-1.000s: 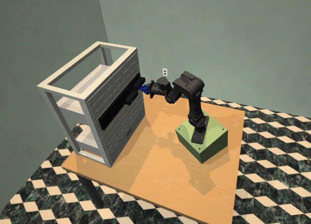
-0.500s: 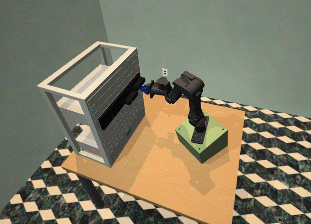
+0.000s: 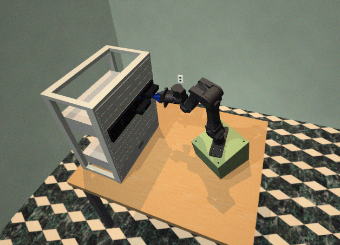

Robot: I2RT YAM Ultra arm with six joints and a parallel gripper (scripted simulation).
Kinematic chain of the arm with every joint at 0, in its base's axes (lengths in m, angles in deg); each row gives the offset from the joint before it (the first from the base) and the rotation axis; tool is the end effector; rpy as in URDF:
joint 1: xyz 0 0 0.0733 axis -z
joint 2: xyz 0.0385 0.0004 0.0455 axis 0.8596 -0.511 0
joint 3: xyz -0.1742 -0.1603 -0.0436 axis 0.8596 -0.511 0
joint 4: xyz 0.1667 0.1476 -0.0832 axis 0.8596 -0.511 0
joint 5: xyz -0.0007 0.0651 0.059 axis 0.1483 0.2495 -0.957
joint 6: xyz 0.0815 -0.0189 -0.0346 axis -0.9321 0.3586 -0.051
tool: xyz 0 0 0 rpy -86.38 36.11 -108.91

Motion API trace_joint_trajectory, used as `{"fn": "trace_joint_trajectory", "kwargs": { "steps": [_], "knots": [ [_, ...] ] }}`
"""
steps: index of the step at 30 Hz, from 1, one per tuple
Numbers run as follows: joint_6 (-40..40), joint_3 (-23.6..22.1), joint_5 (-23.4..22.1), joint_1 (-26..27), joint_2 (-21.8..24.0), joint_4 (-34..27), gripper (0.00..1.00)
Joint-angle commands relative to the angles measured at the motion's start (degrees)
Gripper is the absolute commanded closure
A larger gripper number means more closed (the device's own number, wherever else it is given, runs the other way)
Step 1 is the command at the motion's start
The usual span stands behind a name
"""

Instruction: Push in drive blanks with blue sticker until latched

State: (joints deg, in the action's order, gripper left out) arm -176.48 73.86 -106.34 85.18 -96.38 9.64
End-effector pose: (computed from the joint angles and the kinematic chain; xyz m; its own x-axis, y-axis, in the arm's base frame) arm 0.2936 -0.1014 0.2008 -0.0255 0.9691 0.2455 -0.0579 -0.2466 0.9674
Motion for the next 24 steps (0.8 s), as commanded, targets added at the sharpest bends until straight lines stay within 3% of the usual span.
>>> {"fn": "trace_joint_trajectory", "kwargs": {
  "steps": [1, 24],
  "knots": [
    [0.73, 3.85, 3.06, 1.26, -0.85, 2.14, 1.0],
    [0.68, 4.71, 2.79, 1.54, -0.89, 1.36, 1.0]
  ]
}}
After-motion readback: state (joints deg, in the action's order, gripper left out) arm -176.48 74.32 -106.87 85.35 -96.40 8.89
